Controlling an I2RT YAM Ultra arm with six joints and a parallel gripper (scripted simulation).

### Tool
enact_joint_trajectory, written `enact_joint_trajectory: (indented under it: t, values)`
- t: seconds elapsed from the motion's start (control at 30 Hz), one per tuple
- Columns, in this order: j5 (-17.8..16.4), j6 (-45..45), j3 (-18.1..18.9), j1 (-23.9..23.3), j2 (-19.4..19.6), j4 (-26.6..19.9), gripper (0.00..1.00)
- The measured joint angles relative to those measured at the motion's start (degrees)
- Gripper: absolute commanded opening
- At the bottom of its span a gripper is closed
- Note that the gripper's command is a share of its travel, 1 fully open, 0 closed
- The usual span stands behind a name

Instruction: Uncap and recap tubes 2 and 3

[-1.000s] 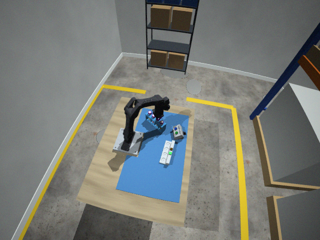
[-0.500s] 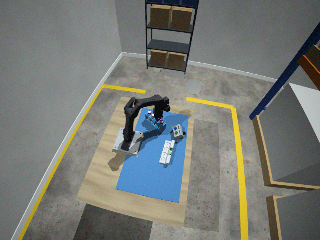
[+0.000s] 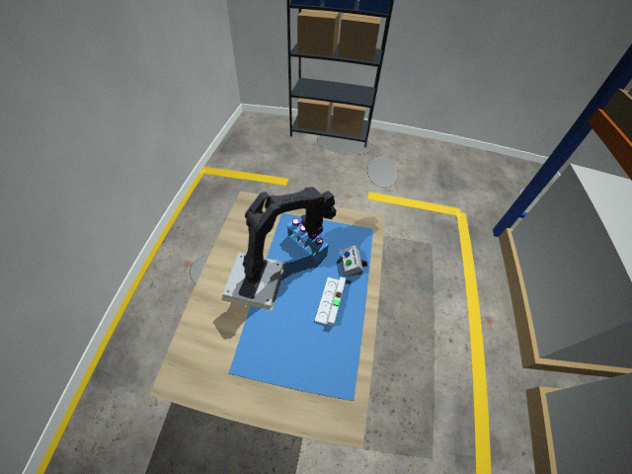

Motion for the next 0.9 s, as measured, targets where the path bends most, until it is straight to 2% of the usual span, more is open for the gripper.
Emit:
enact_joint_trajectory:
  t: [0.9]
  values:
    - [0.02, -54.53, 0.00, 0.00, 0.00, 0.00, 0.49]
